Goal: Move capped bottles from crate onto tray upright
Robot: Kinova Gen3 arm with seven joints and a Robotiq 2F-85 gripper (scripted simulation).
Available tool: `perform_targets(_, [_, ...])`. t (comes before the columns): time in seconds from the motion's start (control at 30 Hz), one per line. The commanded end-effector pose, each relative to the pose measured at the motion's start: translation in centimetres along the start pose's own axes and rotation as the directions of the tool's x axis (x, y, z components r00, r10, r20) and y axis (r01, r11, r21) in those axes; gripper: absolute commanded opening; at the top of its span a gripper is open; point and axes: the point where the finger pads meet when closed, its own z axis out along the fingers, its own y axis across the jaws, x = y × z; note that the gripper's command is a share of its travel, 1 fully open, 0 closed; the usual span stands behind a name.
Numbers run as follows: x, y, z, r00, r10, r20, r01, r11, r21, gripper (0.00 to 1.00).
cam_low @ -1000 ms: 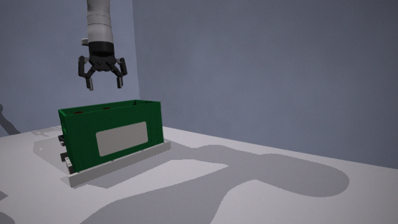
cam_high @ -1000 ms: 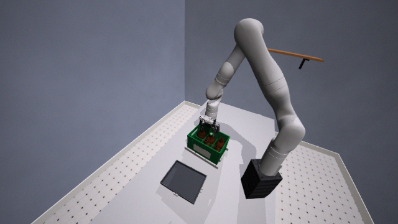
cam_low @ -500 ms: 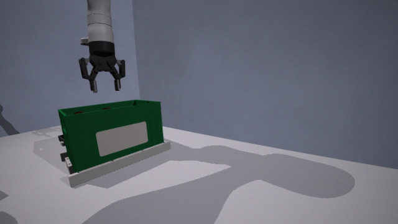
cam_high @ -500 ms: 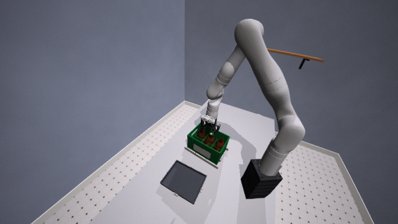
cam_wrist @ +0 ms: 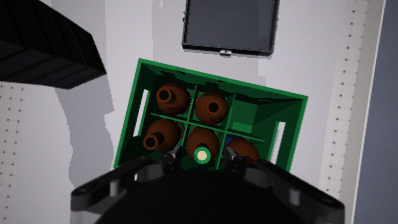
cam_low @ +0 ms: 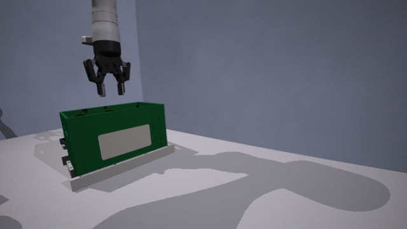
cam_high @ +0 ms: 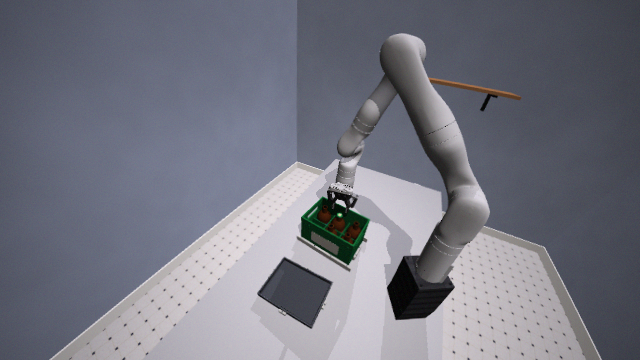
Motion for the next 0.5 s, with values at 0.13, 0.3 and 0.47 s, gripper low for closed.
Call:
perform_targets(0.13, [-1.3, -0.1, 0.3, 0.996, -0.094, 0.001, 0.094, 0.996, -0.003, 0.60])
perform_targets(0.3, [-2.1, -0.3, 0.5, 0.988, -0.158, 0.002, 0.158, 0.988, -0.003, 0.60])
perform_targets(0.47, [-1.9, -0.4, 0.3, 0.983, -0.181, 0.001, 0.181, 0.983, 0.000, 0.60])
